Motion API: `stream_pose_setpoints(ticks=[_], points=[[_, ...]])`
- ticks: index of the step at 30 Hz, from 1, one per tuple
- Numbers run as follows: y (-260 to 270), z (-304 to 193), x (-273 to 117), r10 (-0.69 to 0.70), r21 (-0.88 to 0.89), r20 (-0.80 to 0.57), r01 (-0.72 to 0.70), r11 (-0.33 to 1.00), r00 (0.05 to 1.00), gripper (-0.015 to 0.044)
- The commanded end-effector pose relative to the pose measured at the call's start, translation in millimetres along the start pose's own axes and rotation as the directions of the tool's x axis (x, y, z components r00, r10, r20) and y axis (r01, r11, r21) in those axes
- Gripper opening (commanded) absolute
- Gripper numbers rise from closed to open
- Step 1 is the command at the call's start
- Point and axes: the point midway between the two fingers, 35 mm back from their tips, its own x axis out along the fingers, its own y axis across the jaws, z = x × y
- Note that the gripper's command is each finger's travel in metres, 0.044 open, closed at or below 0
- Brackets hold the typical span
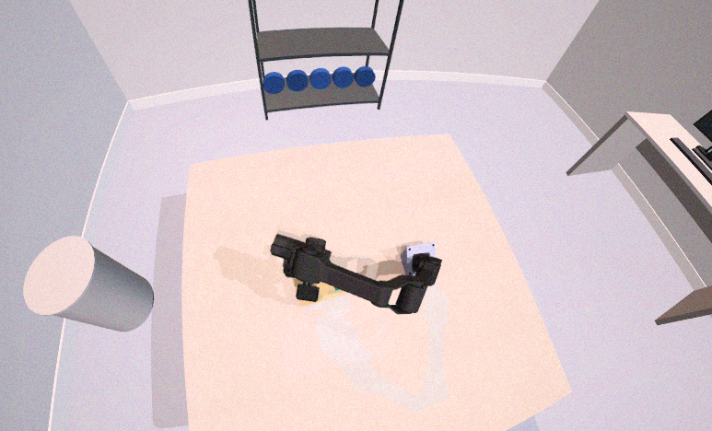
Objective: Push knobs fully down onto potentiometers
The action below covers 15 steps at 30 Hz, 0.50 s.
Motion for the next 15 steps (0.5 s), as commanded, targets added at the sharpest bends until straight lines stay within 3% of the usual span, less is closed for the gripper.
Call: stream_pose_setpoints(ticks=[1, 15], points=[[3.6, 0.3, 20.9, 0.009, -0.008, -0.031, -0.009, 1.000, 0.999, 0.0000], [3.7, 0.1, 27.8, 0.009, -0.008, -0.031, -0.009, 1.000, 0.999, 0.0000]])
